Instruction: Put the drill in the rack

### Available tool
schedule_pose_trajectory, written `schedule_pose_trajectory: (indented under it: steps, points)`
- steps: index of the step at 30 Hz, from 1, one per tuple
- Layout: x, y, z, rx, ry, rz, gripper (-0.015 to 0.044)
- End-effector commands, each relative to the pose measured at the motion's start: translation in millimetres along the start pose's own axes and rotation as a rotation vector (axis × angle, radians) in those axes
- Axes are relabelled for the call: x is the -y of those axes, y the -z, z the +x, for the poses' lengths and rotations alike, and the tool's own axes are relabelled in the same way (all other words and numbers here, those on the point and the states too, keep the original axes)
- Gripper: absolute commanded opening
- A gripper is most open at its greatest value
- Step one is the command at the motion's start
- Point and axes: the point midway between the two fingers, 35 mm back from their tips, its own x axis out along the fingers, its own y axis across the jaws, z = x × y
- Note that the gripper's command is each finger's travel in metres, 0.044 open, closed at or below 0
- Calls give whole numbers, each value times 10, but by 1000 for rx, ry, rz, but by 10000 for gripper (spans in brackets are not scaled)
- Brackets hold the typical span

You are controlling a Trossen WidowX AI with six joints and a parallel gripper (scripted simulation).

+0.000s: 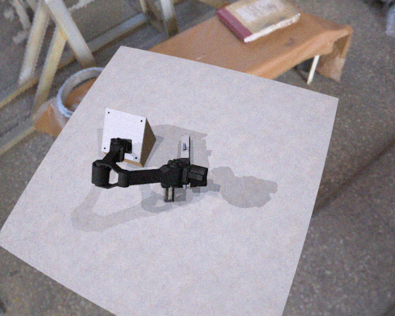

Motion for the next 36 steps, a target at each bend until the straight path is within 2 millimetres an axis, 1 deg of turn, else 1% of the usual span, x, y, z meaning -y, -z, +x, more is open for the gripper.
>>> schedule_pose_trajectory:
  steps: [1,2,9,30,36]
  points:
    - [1,1,-1,0,0,0,72]
    - [1,1,-1,0,0,0,46]
    - [1,1,-1,0,0,0,0]
    - [-22,-2,-42,1,-3,1,0]
    - [-18,55,-29,1,-3,1,0]
